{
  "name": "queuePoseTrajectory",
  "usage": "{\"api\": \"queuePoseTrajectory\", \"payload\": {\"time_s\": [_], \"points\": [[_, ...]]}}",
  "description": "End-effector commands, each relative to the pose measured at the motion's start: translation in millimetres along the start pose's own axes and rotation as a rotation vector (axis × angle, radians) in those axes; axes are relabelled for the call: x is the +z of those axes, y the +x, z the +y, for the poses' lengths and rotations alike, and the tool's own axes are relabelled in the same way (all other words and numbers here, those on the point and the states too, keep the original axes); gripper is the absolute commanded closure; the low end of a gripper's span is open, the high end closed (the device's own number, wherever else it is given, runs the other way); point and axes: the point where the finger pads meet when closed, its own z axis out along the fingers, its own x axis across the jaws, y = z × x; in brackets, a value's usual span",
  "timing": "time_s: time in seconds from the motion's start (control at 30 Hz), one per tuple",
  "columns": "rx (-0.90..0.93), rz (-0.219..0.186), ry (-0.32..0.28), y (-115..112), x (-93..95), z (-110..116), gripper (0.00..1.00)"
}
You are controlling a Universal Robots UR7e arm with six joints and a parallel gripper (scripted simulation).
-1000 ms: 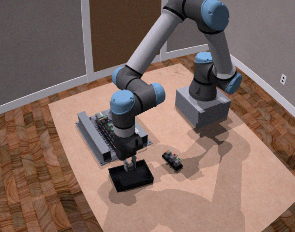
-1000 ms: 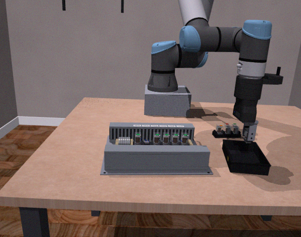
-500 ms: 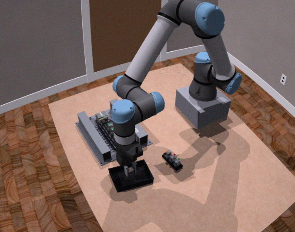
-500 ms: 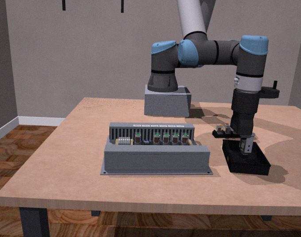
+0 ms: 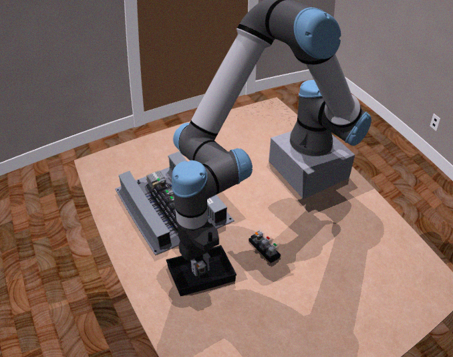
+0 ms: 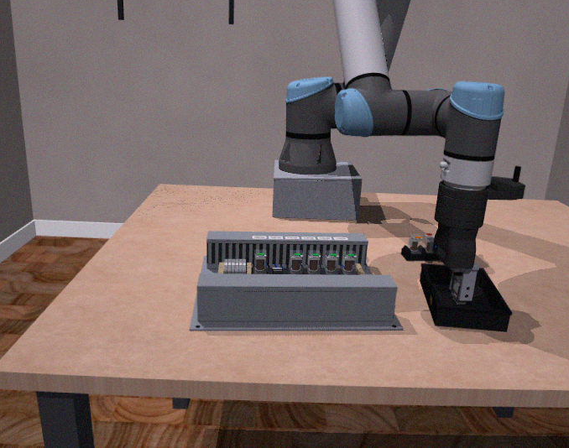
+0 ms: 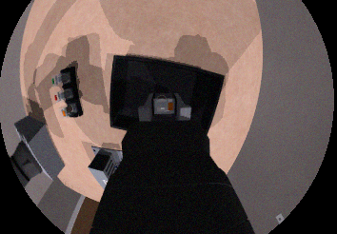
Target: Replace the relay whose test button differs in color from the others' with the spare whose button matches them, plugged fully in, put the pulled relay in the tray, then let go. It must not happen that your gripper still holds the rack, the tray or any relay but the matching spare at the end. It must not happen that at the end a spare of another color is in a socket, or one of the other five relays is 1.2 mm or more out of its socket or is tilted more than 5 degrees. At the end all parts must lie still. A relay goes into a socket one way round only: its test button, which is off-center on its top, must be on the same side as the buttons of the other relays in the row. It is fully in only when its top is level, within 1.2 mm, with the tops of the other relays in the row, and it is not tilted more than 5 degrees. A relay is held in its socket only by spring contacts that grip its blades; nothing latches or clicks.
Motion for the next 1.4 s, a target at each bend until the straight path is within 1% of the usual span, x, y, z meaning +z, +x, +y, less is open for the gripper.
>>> {"api": "queuePoseTrajectory", "payload": {"time_s": [0.0,0.17,0.57,0.73,1.37], "points": [[0.0,0.003,0.0,1,-0.1,0,1.0],[0.0,0.003,0.0,1,-8.7,-1,1.0],[0.0,0.003,0.0,1,-8.7,-1,1.0],[0.0,0.003,0.0,1,-13.3,-1,1.0],[0.0,0.003,0.0,1,-15.5,-1,1.0]]}}
